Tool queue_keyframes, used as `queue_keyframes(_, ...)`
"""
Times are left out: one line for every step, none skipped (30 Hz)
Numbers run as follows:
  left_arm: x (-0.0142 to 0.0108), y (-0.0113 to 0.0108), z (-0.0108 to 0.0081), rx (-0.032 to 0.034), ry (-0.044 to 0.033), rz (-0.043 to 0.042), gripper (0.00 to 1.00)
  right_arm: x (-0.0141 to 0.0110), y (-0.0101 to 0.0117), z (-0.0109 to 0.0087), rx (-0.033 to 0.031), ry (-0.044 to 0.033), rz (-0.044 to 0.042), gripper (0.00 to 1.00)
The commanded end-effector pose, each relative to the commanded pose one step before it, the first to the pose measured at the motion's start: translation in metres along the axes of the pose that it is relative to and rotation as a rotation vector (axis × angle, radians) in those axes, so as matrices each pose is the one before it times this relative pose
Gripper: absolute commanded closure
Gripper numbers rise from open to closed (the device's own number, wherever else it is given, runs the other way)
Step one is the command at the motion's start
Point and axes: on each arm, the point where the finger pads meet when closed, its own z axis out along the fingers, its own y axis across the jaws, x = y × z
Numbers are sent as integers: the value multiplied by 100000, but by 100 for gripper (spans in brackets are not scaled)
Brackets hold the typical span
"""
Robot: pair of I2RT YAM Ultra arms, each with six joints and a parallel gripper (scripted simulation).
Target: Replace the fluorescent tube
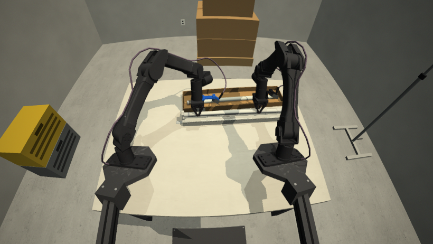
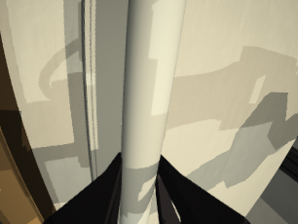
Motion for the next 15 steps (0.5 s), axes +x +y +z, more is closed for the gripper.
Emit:
queue_keyframes(-779, 40, -1172, -5429, -2052, 468, 89, -510, 501, -774, -5609, -1610, 59, 89)
queue_keyframes(74, -4, 258, -153, 418, -92, 89, 36, -58, 194, 58, -14, 248, 89)
queue_keyframes(5, 23, -1, -559, 7, -38, 89, 9, 14, -4, -517, -3, 34, 89)
queue_keyframes(17, 39, 2, -602, -16, -84, 89, 16, 19, -5, -585, -5, -162, 89)
queue_keyframes(-11, 15, -4, -646, -25, -5, 89, 15, 20, -5, -628, -5, -45, 89)
queue_keyframes(-7, 17, -4, -688, -11, -11, 89, 20, 20, -6, -667, -5, -23, 89)
queue_keyframes(-3, 18, -4, -727, -3, -16, 89, 20, 19, -7, -702, -5, -95, 89)
queue_keyframes(1, 20, -3, -763, 3, -27, 89, 24, 18, -8, -738, -5, -69, 89)
queue_keyframes(3, 20, -3, -797, 6, -30, 89, 24, 17, -8, -773, -5, -85, 89)
queue_keyframes(5, 20, -4, -829, 8, -34, 89, 27, 16, -9, -807, -5, -95, 89)
queue_keyframes(7, 19, -4, -860, 9, -37, 89, 28, 15, -10, -839, -5, -94, 89)
queue_keyframes(-5, 9, -7, -894, 1, -5, 89, 30, 14, -11, -873, -5, -89, 89)
queue_keyframes(-5, 8, -7, -925, -2, -3, 89, 31, 14, -11, -907, -5, -83, 89)
queue_keyframes(289, -624, -9, 2817, 896, 752, 89, 4, -803, -12, 3299, 18, 1417, 89)
queue_keyframes(0, 0, 0, 0, 0, 0, 89, 0, 0, 0, 0, 0, 0, 89)
